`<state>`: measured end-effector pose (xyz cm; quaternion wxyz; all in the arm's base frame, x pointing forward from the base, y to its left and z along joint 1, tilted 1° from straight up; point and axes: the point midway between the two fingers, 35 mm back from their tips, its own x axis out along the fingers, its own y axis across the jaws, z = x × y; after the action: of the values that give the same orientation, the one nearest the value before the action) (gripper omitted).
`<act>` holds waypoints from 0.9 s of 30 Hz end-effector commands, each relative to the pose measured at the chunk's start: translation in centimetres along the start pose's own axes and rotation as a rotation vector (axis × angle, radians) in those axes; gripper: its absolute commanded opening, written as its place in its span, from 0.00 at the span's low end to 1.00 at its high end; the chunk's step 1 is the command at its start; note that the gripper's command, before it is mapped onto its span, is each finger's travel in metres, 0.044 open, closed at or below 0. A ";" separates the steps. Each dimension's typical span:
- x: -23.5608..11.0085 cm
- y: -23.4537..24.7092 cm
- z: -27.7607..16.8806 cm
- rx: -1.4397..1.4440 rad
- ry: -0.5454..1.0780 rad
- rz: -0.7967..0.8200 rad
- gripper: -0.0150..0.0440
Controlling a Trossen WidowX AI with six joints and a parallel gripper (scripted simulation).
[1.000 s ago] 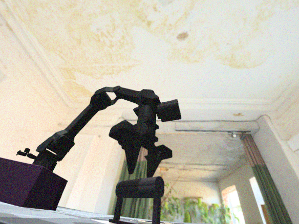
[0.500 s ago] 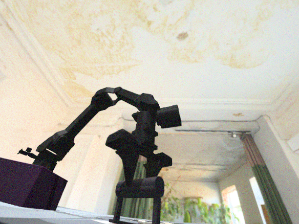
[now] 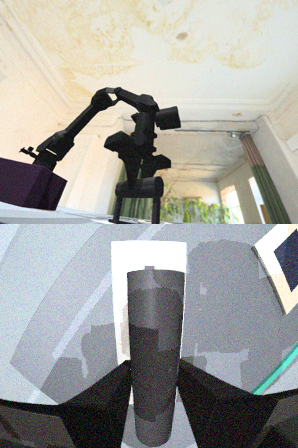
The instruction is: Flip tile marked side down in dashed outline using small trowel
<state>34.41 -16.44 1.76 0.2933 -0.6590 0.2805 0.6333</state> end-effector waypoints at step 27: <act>0.1 0.0 0.0 0.396 0.002 0.000 0.47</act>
<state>34.44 -16.48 1.75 0.3871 -0.6089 0.3725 0.5836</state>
